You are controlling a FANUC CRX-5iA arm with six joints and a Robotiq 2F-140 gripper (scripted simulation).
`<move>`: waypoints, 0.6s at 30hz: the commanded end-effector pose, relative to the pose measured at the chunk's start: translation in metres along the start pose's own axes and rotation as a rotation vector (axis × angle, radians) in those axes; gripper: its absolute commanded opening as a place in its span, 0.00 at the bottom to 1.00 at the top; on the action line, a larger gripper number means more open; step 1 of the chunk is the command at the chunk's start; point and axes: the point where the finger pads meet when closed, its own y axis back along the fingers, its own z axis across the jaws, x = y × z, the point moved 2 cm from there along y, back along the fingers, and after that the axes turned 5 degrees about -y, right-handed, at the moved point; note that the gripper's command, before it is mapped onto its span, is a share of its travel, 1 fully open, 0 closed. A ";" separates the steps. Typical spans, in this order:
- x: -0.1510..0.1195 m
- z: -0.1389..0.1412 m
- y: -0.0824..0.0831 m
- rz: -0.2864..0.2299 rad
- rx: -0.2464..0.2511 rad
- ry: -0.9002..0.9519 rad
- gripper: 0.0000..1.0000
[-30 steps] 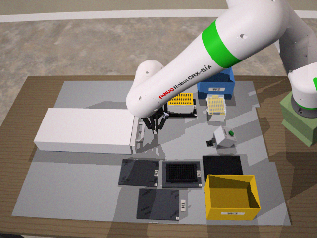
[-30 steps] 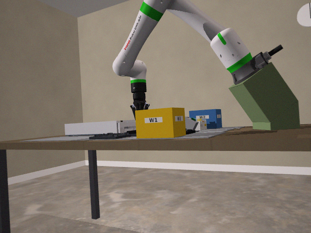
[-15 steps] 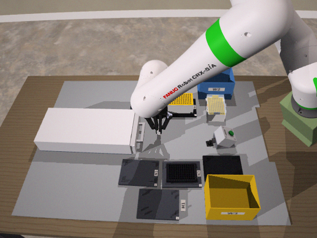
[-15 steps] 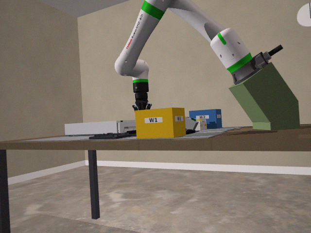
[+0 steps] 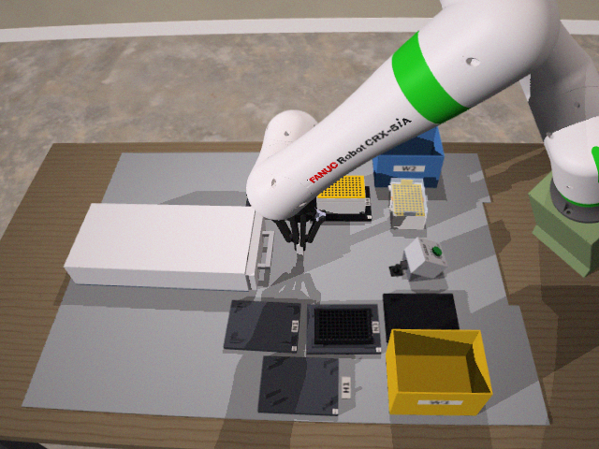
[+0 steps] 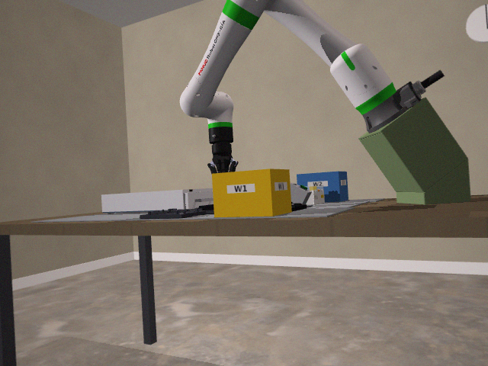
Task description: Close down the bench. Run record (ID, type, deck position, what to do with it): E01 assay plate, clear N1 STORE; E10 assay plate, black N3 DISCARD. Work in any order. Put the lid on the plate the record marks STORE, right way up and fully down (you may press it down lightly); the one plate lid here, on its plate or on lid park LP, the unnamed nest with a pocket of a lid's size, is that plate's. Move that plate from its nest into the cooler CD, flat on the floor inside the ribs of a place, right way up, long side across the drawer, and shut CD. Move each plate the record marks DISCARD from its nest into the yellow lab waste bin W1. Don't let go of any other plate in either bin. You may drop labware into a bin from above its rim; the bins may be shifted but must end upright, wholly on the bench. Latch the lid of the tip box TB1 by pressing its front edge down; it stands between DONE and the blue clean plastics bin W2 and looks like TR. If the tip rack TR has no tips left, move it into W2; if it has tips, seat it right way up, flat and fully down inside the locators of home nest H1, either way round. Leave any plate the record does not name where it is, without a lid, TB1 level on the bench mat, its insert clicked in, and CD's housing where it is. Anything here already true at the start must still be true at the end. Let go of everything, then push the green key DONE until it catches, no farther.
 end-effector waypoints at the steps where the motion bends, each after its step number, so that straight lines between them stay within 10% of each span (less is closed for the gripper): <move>1: 0.000 0.000 0.002 0.000 0.000 0.000 0.00; 18: 0.000 0.000 0.022 0.000 0.000 0.000 0.00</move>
